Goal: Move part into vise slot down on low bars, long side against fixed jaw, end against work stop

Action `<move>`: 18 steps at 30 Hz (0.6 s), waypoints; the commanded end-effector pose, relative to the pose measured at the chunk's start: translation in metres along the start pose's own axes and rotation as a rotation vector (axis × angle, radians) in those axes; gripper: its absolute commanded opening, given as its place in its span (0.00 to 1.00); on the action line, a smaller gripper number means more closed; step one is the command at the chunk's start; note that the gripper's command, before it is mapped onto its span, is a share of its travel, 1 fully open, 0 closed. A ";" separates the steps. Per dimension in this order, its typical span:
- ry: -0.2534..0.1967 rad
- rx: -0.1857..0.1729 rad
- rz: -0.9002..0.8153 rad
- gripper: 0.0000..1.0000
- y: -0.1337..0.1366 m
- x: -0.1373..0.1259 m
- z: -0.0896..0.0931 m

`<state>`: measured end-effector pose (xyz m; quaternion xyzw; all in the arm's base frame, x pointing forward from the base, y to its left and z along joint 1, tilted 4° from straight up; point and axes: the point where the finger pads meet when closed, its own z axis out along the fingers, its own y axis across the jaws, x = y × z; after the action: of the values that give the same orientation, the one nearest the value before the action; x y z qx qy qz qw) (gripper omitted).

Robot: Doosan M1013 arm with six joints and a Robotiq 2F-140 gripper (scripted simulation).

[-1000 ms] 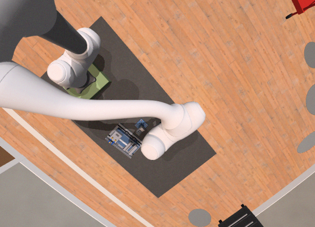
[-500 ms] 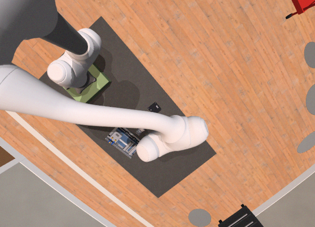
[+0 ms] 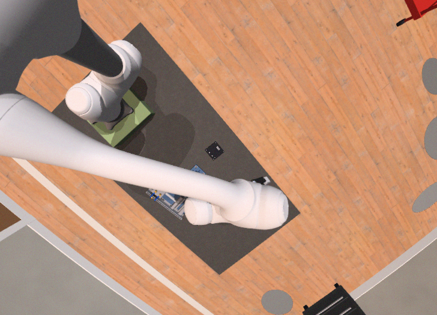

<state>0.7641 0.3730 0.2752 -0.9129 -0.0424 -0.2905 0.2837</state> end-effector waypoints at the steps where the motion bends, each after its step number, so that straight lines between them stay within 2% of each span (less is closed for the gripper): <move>1: 0.081 -0.001 0.154 0.00 0.006 0.027 -0.003; 2: 0.088 -0.001 0.167 0.00 0.006 0.030 -0.003; 4: 0.130 0.001 0.260 0.00 0.011 0.044 -0.005; 7: 0.134 0.001 0.267 0.00 0.012 0.045 -0.006; 10: 0.202 0.006 0.419 0.00 0.023 0.067 -0.011; 11: 0.203 0.006 0.420 0.00 0.023 0.067 -0.011; 13: 0.247 0.009 0.520 0.00 0.031 0.080 -0.015; 14: 0.249 0.009 0.525 0.00 0.031 0.081 -0.015; 18: 0.318 0.016 0.686 0.00 0.047 0.100 -0.023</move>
<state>0.8352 0.3272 0.3176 -0.8406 0.2499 -0.3148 0.3631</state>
